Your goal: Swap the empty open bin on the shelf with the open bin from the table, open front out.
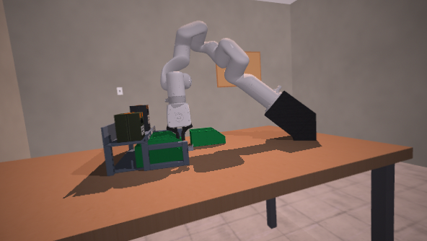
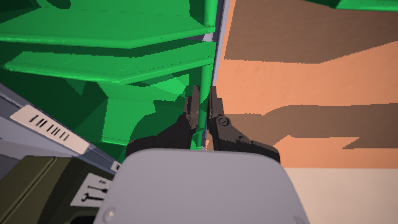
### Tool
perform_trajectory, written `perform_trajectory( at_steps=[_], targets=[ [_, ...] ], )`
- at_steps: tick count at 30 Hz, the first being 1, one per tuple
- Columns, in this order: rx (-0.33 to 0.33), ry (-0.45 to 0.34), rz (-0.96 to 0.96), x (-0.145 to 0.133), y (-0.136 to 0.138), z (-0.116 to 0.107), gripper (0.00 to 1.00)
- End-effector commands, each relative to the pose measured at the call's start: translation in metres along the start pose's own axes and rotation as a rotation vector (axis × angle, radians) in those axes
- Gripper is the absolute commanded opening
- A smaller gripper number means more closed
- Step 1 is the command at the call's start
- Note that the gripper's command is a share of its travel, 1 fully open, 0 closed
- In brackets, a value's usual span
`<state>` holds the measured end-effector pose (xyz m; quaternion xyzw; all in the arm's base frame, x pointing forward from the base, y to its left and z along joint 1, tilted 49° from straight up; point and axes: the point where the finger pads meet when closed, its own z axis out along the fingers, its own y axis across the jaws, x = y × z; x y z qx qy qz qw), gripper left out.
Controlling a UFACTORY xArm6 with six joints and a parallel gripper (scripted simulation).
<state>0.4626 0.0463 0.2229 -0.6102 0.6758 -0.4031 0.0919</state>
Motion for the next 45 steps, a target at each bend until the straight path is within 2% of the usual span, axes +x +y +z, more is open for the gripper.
perform_trajectory(
  at_steps=[1,28,45],
  targets=[
    [0.002,-0.001,0.001,0.000,-0.001,-0.003,0.00],
    [0.002,-0.001,0.001,0.000,0.000,-0.003,0.00],
    [0.002,-0.001,0.001,0.000,0.017,-0.003,0.00]
  ],
)
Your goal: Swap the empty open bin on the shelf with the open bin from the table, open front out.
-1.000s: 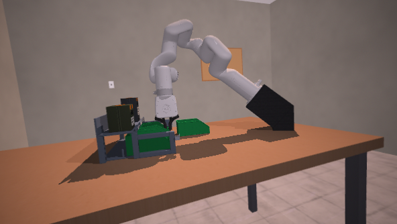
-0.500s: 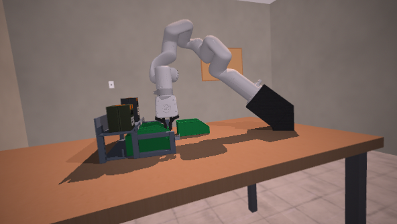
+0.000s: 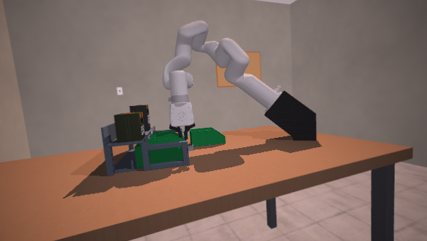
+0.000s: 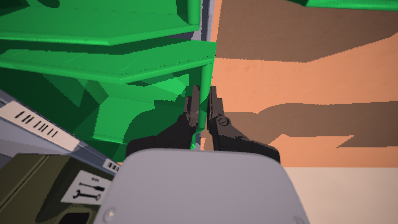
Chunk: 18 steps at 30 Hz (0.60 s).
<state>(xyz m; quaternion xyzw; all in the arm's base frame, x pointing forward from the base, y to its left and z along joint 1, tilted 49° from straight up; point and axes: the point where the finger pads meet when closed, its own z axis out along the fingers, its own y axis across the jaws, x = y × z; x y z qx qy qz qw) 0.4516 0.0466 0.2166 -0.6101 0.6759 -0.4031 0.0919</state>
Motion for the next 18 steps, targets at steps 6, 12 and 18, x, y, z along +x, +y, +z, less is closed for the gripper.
perform_trajectory(
  at_steps=[6,12,18],
  targets=[
    [0.002,-0.001,0.001,0.000,0.017,-0.001,0.00],
    [0.002,-0.001,0.001,0.000,0.027,-0.001,0.00],
    [0.002,-0.001,0.001,0.000,0.045,-0.001,0.00]
  ],
)
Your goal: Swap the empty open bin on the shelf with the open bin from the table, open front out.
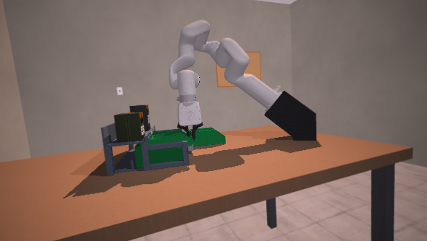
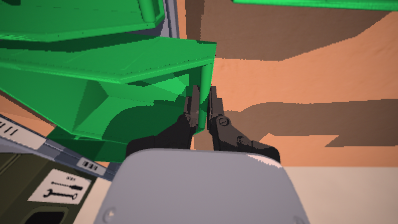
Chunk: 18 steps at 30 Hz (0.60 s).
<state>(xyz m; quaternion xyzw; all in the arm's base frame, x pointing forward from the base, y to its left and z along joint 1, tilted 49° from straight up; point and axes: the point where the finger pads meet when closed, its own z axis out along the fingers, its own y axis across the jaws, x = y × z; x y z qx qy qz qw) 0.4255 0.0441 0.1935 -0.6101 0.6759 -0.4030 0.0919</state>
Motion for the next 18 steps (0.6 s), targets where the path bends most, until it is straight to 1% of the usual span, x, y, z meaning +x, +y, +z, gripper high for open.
perform_trajectory(
  at_steps=[1,9,11,18],
  targets=[
    [0.002,-0.001,0.001,0.000,0.013,-0.001,0.00],
    [0.002,-0.001,0.001,0.000,0.039,-0.001,0.00],
    [0.002,-0.001,0.001,0.000,0.039,-0.001,0.00],
    [0.002,-0.001,0.001,0.000,0.061,-0.001,0.00]
  ],
)
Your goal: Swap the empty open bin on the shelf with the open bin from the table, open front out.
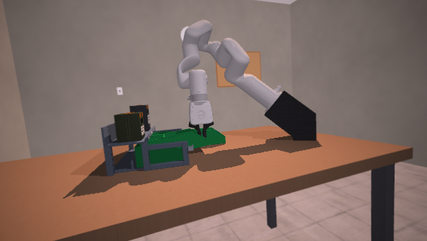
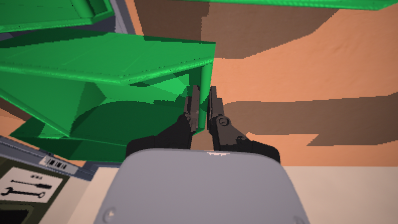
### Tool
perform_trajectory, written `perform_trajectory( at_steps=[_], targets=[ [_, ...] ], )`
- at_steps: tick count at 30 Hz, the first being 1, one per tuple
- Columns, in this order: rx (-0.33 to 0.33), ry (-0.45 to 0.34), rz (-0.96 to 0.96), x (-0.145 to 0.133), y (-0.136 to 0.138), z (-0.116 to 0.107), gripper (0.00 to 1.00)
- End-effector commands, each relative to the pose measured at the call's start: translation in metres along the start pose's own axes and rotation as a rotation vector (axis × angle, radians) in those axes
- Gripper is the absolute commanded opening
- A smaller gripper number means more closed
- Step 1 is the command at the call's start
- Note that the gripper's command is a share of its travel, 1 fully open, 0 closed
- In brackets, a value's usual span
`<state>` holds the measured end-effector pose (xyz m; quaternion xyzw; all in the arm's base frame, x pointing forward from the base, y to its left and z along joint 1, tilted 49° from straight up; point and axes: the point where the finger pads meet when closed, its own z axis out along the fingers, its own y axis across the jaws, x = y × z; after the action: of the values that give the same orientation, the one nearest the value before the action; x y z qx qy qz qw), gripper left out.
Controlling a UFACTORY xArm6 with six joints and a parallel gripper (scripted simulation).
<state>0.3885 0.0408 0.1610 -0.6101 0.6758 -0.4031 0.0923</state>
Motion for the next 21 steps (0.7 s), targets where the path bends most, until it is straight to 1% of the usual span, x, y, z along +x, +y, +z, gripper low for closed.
perform_trajectory(
  at_steps=[1,8,10,21],
  targets=[
    [0.002,-0.001,0.000,0.000,0.014,-0.001,0.00],
    [0.002,-0.001,0.000,0.000,0.032,-0.001,0.00],
    [0.002,-0.001,0.000,0.000,0.032,-0.001,0.00],
    [0.002,-0.001,0.000,0.000,0.051,-0.001,0.00]
  ],
)
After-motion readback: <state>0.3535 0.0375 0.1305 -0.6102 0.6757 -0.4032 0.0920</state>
